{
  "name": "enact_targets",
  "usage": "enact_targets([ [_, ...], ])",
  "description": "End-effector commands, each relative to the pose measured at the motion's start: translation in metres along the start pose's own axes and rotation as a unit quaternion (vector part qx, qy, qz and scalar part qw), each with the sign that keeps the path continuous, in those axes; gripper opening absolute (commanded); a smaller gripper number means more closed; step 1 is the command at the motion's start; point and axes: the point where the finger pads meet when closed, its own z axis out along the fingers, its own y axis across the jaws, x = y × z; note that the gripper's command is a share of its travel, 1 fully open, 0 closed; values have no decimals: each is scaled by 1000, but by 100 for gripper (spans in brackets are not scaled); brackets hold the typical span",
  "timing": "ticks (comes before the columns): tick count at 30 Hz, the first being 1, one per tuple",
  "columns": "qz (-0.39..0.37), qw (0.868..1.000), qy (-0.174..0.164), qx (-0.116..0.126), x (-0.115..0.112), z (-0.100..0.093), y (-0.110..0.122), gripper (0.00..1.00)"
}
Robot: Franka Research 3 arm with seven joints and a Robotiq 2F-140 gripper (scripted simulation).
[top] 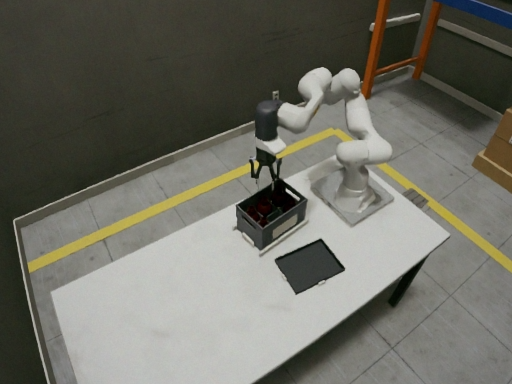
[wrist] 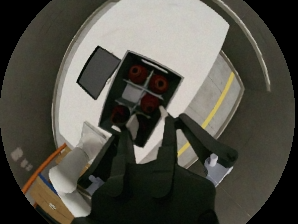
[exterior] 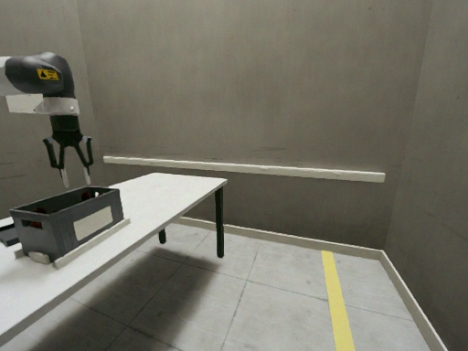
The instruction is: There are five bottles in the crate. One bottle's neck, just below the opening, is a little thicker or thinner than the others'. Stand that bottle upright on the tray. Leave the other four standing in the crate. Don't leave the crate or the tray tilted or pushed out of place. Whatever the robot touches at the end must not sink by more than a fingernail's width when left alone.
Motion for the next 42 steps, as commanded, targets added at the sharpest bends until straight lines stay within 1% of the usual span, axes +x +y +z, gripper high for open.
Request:
enact_targets([
  [1,1,1000,-1,-2,0,1,2,44],
  [12,1,1000,-1,-2,0,6,2,44],
  [24,1,1000,-1,-2,0,17,2,44],
  [38,1,1000,-1,-2,0,35,2,44],
  [42,1,1000,-1,-2,0,37,2,44],
])
